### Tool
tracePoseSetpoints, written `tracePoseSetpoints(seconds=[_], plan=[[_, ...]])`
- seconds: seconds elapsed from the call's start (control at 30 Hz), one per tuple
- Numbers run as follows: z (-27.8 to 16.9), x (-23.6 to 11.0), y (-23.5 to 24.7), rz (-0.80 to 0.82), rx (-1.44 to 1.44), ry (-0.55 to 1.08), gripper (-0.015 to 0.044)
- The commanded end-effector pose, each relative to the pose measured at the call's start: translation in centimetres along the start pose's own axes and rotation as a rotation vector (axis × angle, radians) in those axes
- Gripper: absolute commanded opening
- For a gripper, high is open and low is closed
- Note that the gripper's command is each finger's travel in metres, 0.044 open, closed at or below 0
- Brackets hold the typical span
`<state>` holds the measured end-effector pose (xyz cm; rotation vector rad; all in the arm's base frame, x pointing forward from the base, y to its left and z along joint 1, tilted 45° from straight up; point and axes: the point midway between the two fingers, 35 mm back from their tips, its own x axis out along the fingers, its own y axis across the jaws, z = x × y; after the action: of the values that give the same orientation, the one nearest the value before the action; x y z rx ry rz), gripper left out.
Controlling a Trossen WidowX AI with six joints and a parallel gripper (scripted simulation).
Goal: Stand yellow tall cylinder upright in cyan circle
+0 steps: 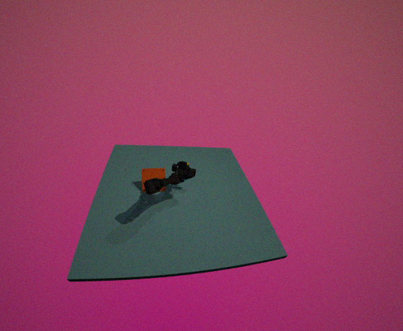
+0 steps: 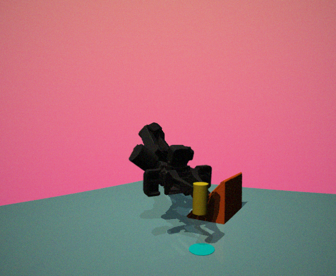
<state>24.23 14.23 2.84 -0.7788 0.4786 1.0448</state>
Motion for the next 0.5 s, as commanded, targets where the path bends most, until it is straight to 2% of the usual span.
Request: tracePoseSetpoints(seconds=[0.0, 0.47], plan=[[-1.6, 0.4, 0.4, 0.019, 0.003, 0.007, 0.0105], [-6.8, 0.5, 0.8, 0.016, 0.005, 0.003, 0.0105]])
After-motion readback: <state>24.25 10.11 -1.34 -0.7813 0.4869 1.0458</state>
